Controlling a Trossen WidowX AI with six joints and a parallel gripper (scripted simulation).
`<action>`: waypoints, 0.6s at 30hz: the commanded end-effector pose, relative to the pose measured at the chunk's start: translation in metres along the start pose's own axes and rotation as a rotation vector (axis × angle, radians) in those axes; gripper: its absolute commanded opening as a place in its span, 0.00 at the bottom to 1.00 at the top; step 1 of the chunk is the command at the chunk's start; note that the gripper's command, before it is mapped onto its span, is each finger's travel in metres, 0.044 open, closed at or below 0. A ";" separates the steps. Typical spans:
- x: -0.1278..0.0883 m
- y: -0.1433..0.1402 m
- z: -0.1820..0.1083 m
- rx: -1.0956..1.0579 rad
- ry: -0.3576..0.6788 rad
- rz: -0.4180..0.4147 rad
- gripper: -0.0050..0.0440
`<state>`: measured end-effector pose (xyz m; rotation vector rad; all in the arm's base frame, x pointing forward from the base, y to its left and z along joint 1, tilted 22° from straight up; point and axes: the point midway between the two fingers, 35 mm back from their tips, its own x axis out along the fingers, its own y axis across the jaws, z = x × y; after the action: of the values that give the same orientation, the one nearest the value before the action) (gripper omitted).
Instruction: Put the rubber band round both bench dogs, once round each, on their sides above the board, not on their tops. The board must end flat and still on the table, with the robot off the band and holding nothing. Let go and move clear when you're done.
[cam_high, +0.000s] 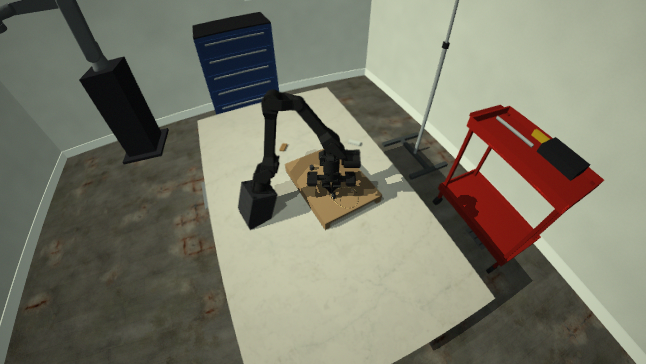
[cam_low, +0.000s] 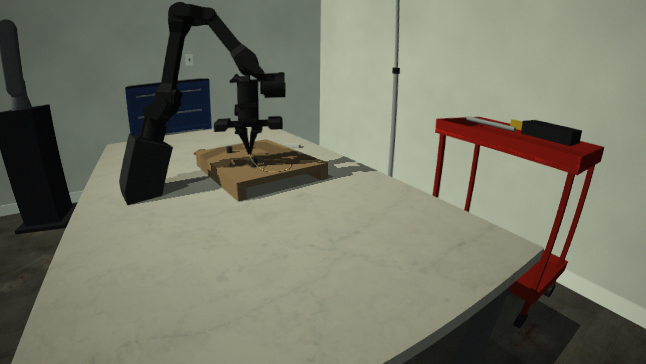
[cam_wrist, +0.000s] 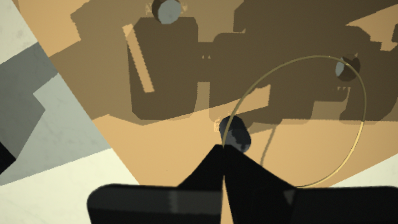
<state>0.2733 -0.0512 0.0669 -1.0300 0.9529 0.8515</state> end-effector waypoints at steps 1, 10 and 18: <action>-0.005 0.005 0.001 -0.004 0.003 -0.025 0.00; -0.004 0.011 0.001 -0.004 0.003 -0.024 0.00; -0.004 0.024 0.001 -0.004 0.003 -0.023 0.00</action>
<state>0.2539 -0.0450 0.0601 -1.0299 0.9530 0.8516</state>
